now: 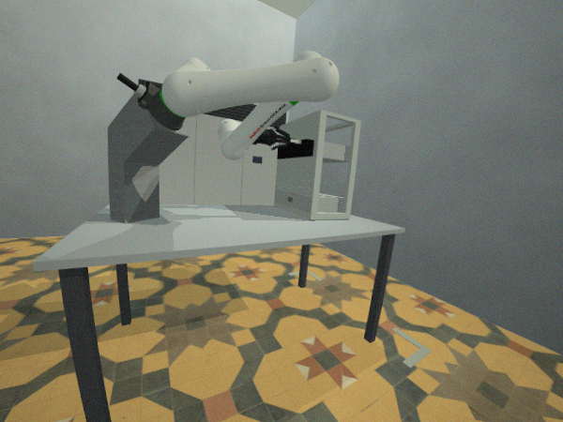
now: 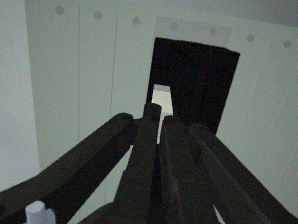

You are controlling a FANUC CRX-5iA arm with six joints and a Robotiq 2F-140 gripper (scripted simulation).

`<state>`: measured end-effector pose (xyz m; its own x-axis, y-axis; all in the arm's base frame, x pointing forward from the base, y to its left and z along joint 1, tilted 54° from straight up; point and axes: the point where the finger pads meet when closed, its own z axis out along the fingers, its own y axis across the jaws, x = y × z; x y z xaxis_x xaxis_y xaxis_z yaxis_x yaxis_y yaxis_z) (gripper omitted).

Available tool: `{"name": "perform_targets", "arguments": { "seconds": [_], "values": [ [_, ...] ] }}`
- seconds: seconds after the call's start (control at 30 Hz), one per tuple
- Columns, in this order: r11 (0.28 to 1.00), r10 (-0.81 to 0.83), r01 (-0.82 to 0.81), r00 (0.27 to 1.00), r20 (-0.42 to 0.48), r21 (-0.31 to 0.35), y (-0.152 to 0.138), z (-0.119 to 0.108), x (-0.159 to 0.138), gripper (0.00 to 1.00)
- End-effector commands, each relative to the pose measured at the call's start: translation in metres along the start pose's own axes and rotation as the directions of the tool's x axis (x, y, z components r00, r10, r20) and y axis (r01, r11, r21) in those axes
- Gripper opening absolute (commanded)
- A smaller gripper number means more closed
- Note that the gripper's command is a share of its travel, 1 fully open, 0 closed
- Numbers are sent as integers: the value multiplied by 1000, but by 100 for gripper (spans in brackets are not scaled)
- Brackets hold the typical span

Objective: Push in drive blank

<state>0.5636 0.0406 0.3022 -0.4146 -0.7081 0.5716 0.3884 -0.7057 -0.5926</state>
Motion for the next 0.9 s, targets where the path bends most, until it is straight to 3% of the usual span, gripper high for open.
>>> {"name": "perform_targets", "arguments": {
  "seconds": [0.0,0.87],
  "values": [
    [1000,1,-1,1000,0,1,-1,0,0,10],
    [1000,1,-1,1000,0,1,-1,10,0,10]
  ]
}}
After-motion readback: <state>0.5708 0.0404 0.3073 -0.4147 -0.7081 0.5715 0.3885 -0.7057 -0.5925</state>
